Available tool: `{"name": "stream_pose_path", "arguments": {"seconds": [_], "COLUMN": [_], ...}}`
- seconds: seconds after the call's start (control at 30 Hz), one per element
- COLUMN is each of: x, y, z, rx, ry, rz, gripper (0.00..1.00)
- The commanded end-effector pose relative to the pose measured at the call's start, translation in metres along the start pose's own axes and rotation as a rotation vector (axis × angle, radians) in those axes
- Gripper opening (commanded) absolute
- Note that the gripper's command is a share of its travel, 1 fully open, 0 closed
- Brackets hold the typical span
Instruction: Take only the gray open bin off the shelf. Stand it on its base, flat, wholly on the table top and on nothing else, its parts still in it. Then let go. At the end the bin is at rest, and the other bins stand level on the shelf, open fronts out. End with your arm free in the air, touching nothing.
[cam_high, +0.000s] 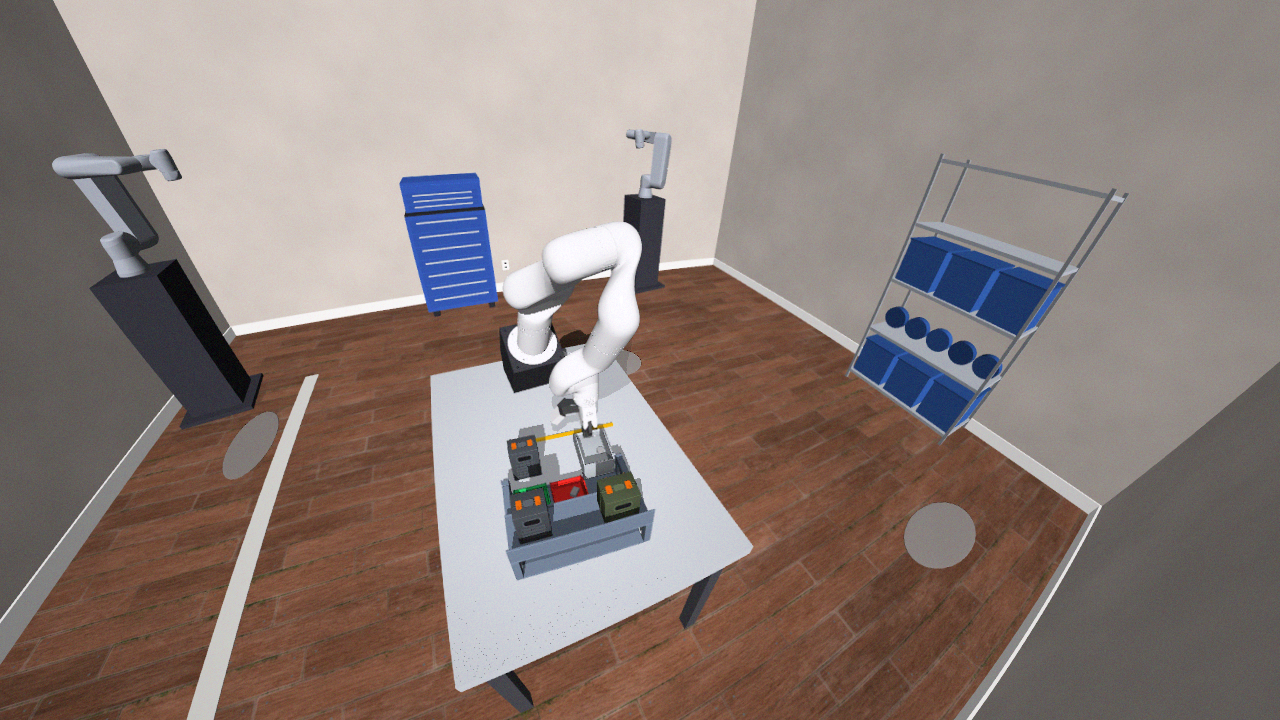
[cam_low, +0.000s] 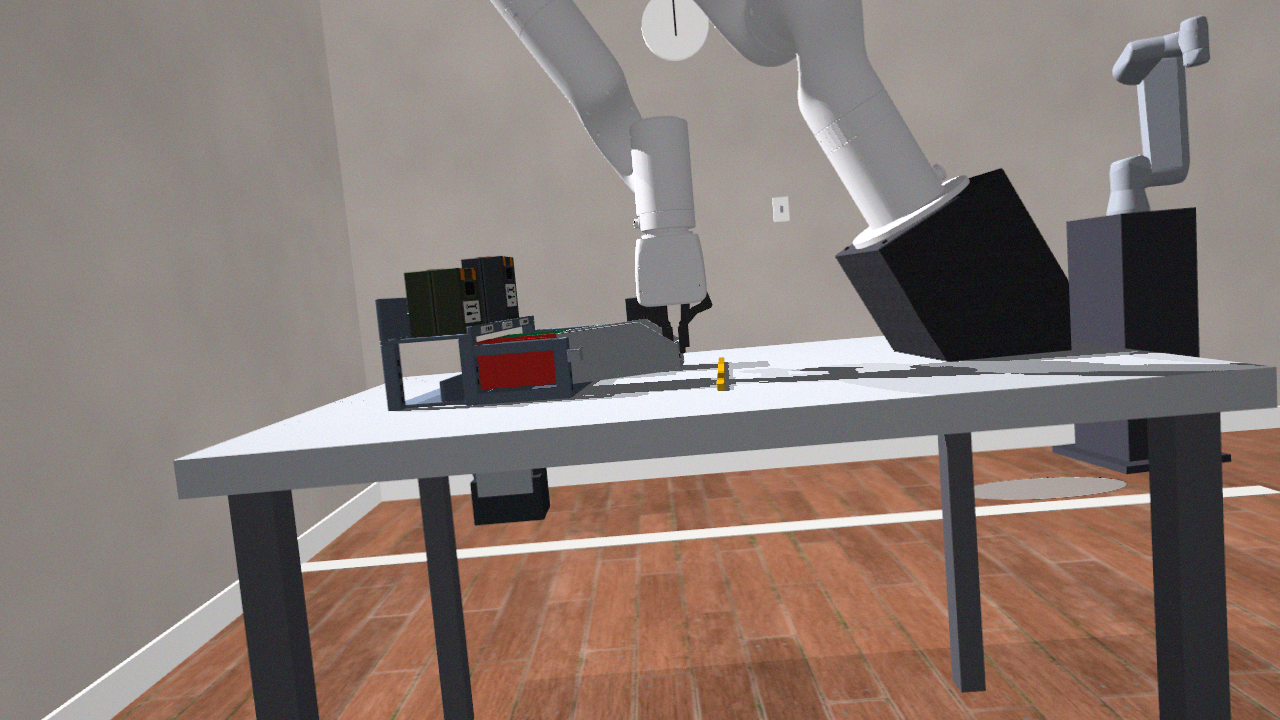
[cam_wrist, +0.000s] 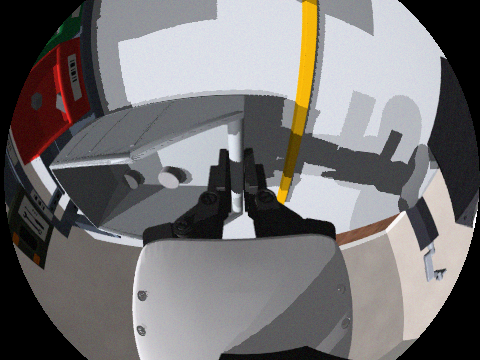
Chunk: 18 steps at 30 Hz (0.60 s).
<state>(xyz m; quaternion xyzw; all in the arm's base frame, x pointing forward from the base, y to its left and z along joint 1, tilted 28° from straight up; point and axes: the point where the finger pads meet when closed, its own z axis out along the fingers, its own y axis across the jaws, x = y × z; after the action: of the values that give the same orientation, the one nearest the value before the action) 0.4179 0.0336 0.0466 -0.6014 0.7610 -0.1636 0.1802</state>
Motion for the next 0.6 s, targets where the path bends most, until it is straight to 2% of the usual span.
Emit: {"name": "stream_pose_path", "arguments": {"seconds": [0.0, 0.57], "x": [-0.0002, -0.0001], "y": [0.0, -0.0049], "z": [-0.0001, -0.0001], "rx": [0.001, 0.001], "ry": [0.0, 0.0], "rz": [0.0, 0.0], "gripper": [0.0, 0.0]}}
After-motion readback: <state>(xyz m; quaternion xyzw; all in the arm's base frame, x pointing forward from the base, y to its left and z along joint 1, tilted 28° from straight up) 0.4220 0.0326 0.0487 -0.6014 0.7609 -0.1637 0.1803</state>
